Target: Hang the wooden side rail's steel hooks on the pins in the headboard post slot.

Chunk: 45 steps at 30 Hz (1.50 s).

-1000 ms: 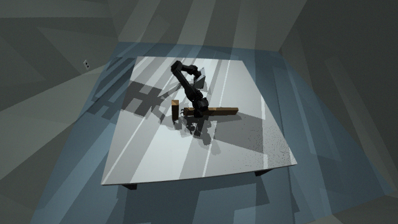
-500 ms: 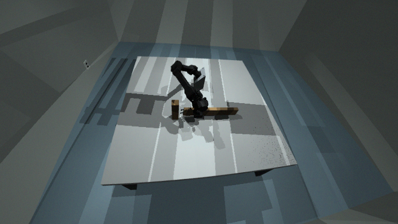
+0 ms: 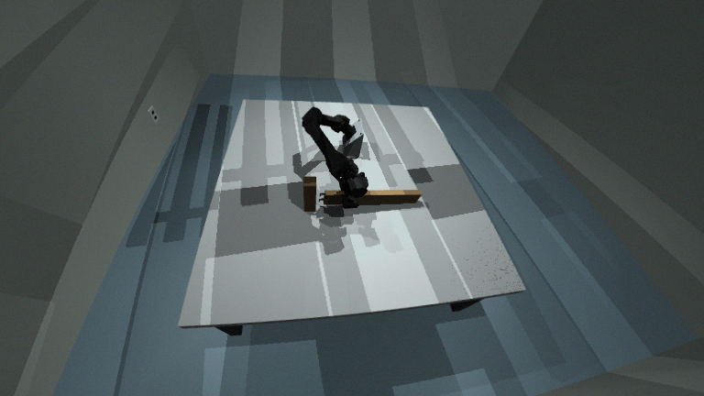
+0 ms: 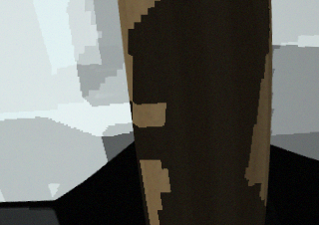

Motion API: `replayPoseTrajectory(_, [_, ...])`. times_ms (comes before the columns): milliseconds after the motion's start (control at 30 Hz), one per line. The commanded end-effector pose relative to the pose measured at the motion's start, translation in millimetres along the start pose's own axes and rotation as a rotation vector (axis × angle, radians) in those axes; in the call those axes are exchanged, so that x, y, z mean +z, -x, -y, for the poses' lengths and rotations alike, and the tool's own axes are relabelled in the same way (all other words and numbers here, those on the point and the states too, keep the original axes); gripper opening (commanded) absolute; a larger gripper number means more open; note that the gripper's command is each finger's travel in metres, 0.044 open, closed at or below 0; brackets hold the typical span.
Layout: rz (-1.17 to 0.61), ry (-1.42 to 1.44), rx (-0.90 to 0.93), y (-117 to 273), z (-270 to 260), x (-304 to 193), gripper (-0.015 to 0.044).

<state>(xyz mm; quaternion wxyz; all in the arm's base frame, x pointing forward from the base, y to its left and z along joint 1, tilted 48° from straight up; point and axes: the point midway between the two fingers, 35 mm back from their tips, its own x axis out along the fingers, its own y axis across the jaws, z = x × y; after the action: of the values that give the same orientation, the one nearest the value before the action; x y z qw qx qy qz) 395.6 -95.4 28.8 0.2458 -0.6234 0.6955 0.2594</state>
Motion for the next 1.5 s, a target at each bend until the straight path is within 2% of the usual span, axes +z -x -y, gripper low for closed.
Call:
replayPoseTrajectory(0, [0.001, -0.003, -0.02, 8.0, 2.4, -2.4, 0.0])
replayPoseTrajectory(1467, [0.001, -0.003, -0.02, 5.6, 1.0, -6.7, 0.0])
